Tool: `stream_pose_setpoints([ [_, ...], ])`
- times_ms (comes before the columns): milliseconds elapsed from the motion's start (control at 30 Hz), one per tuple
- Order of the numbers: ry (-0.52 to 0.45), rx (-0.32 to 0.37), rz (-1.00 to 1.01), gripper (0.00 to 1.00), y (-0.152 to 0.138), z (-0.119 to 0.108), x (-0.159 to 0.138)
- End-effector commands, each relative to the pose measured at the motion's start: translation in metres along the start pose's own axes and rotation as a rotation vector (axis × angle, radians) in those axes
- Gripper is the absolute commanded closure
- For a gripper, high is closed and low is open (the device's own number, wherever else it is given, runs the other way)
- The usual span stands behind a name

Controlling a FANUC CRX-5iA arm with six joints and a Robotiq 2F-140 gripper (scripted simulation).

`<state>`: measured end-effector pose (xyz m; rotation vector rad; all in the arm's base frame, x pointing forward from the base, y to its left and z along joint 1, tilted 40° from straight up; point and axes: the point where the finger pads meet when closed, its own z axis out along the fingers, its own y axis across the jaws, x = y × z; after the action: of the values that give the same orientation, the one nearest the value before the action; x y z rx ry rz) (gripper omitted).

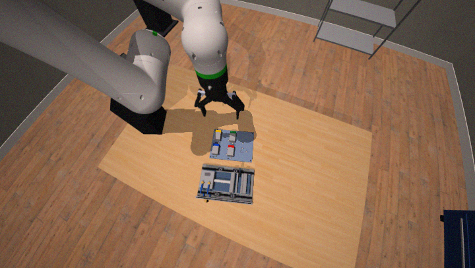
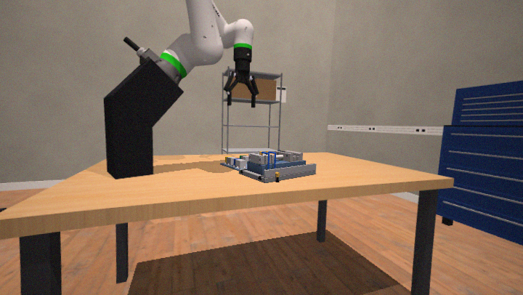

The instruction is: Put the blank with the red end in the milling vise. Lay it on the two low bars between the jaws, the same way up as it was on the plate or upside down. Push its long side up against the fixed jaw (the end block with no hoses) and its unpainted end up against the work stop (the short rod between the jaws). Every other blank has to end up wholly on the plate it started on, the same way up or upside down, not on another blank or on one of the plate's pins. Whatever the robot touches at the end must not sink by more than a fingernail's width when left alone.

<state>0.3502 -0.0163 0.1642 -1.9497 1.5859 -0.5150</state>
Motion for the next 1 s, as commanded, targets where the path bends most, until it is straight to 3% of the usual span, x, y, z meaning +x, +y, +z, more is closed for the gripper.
stream_pose_setpoints([
  [0,0.000,0.001,0.000,0.00,-0.001,0.006,0.000],
  [433,0.000,0.001,0.000,0.00,-0.001,0.050,0.002],
  [533,0.001,0.001,0.000,0.00,0.000,0.049,0.001],
  [967,0.000,0.001,0.000,0.00,-0.001,0.101,0.003],
])
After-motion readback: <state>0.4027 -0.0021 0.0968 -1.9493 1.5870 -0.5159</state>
